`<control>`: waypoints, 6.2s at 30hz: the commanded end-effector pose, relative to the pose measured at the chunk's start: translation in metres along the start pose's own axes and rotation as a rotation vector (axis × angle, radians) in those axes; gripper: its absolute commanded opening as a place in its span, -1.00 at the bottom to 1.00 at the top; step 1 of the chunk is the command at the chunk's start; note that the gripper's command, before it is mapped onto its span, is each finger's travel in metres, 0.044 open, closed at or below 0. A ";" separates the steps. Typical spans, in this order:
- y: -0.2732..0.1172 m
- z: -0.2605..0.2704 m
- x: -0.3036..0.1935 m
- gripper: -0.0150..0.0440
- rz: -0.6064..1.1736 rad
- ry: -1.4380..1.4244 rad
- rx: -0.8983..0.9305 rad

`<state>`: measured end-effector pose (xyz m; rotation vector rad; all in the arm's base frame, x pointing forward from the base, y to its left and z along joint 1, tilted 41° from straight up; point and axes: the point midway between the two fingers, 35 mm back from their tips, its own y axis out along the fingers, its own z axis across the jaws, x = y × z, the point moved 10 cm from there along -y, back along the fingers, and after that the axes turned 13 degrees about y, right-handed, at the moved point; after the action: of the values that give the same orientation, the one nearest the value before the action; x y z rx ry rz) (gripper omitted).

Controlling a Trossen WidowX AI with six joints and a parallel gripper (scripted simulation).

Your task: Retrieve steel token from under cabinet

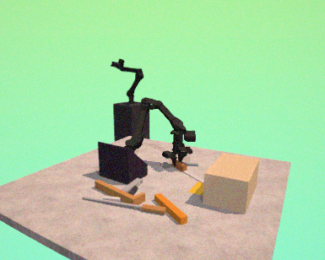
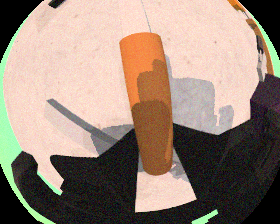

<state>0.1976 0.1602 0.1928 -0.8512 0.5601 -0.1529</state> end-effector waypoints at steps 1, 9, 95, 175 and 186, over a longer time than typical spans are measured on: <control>-0.002 0.001 -0.001 -0.49 -0.002 -0.041 0.006; -0.002 0.001 -0.001 -0.49 -0.002 -0.104 0.006; 0.001 0.003 0.011 -0.49 0.000 -0.141 0.008; 0.001 0.045 0.099 -0.49 -0.008 -0.191 0.006; 0.000 0.050 0.111 -0.49 -0.008 -0.192 0.006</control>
<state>0.3117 0.1568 0.1753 -0.8515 0.3791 -0.0761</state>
